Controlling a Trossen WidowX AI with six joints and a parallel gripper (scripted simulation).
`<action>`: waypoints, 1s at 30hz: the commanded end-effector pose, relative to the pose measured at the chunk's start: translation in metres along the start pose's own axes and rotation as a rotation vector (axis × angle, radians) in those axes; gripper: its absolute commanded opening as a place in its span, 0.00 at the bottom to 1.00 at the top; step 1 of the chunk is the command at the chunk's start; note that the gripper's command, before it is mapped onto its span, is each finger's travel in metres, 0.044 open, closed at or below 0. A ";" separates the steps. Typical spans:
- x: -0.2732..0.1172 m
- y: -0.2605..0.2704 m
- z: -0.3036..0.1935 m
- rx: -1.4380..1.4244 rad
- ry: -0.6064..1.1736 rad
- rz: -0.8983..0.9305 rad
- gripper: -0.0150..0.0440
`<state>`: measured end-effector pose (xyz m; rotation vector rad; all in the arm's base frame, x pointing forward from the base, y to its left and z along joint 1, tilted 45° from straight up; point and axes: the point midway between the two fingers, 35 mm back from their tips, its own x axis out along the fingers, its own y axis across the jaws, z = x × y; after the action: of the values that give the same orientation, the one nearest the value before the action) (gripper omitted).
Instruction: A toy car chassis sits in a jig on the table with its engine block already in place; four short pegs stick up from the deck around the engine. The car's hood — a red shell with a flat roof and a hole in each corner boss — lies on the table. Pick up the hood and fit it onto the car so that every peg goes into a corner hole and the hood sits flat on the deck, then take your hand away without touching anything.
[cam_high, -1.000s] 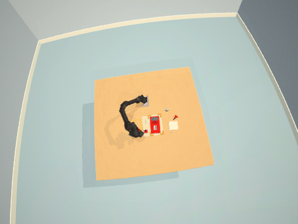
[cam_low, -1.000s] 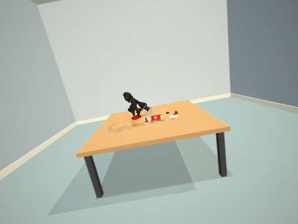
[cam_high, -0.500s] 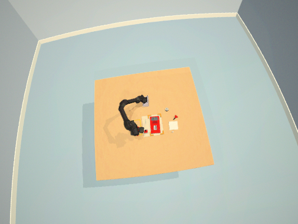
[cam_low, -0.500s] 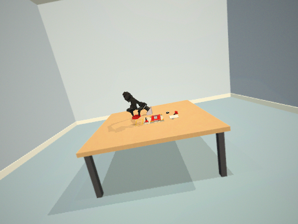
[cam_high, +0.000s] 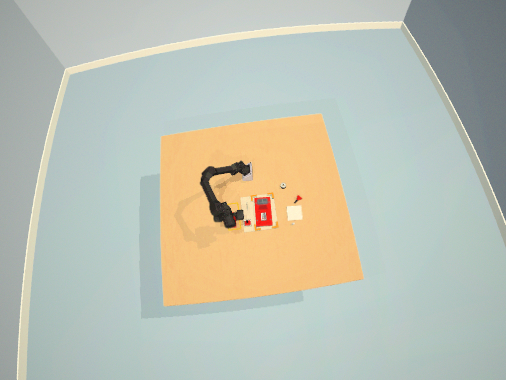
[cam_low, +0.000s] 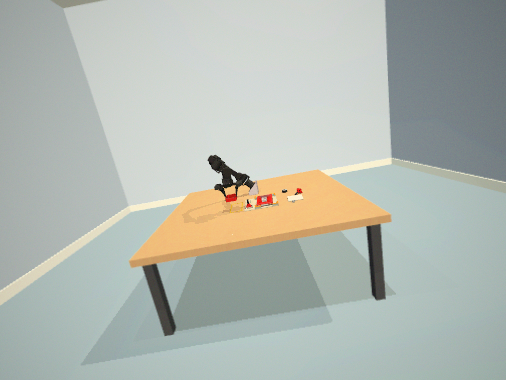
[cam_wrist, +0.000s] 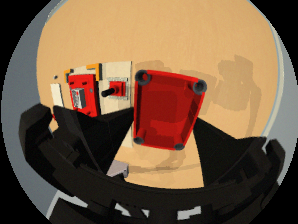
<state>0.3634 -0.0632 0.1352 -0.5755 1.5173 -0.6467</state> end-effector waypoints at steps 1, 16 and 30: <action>0.003 -0.001 -0.002 -0.013 -0.001 0.004 0.25; 0.072 -0.001 -0.002 -0.012 -0.002 0.000 0.25; 0.074 -0.002 -0.002 -0.006 0.005 0.004 0.70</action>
<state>0.3575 -0.1167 0.0831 -0.5765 1.5285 -0.6414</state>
